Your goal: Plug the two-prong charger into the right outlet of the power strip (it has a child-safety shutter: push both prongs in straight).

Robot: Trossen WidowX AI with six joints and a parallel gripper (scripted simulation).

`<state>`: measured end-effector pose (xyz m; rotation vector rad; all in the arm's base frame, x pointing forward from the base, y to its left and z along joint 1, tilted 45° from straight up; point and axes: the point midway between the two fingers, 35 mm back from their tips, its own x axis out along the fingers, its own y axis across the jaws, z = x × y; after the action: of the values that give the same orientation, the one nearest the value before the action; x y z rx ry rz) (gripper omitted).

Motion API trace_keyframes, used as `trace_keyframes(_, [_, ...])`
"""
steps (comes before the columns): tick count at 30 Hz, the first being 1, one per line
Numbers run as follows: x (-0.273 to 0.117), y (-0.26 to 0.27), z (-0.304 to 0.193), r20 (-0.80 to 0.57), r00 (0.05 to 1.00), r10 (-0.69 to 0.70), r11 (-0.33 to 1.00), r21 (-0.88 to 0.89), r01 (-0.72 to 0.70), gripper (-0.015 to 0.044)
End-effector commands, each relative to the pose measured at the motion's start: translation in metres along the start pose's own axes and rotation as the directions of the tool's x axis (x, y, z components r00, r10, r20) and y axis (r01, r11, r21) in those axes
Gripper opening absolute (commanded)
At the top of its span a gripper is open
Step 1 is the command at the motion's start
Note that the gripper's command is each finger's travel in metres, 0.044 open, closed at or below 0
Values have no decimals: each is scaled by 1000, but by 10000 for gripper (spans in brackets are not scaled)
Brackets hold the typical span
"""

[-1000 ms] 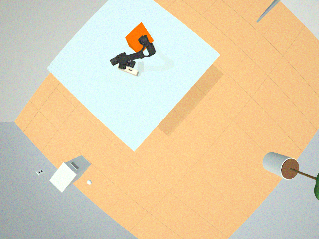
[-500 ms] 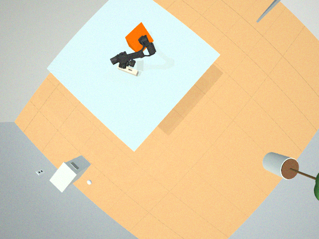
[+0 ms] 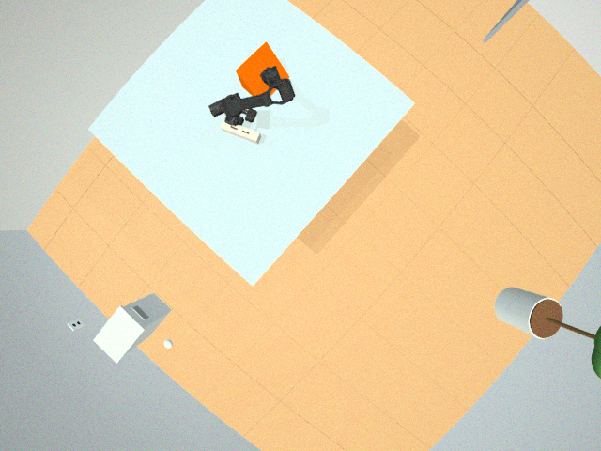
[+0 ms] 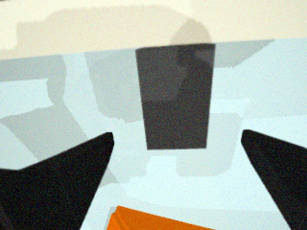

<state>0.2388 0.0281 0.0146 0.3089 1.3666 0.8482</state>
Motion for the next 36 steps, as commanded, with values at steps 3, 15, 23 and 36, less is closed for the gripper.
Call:
trace_keyframes(3, [1, 0, -11, -4, 1000, -2, 1000, -4, 2, 440])
trace_keyframes(15, [3, 0, -28, -4, 1000, -1, 1000, -3, 1, 440])
trace_keyframes(23, [1, 0, -31, 11, 1000, 3, 1000, 3, -3, 440])
trace_keyframes(36, [-74, -1, -18, 567, 824, 2, 1000, -3, 0, 440])
